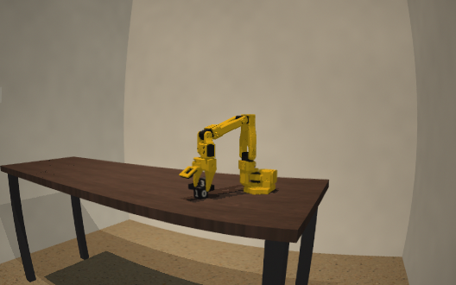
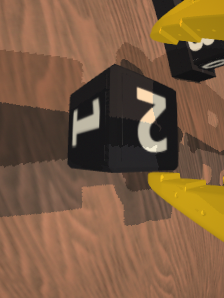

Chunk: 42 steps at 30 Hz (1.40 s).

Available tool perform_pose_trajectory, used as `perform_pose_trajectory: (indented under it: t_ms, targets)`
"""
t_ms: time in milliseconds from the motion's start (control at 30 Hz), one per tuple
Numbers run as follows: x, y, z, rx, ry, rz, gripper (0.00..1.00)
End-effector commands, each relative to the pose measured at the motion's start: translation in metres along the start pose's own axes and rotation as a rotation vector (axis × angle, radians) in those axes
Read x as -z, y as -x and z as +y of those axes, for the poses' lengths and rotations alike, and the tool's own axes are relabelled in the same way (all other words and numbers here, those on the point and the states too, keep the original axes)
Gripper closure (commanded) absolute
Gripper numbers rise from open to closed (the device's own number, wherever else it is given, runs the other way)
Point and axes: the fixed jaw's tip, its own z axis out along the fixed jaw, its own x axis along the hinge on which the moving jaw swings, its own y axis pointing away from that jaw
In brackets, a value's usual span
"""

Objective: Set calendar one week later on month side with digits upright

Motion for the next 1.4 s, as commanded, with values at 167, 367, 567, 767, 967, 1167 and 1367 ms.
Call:
perform_pose_trajectory:
  t_ms: [167, 367, 567, 767, 967, 1167, 1367]
  targets:
    - [0.031, 0.009, 0.000, 0.000, -0.008, -0.053, 0.64]
    - [0.050, 0.006, 0.001, 0.000, -0.008, -0.053, 0.64]
    - [0.058, 0.004, 0.001, 0.000, -0.008, -0.053, 0.64]
    - [0.058, 0.004, 0.001, 0.000, -0.008, -0.053, 0.64]
    - [0.058, 0.004, 0.001, 0.000, -0.008, -0.053, 0.64]
    - [0.058, 0.004, 0.001, 0.000, -0.008, -0.053, 0.64]
    - [0.059, 0.004, 0.001, 0.000, -0.009, -0.057, 0.64]
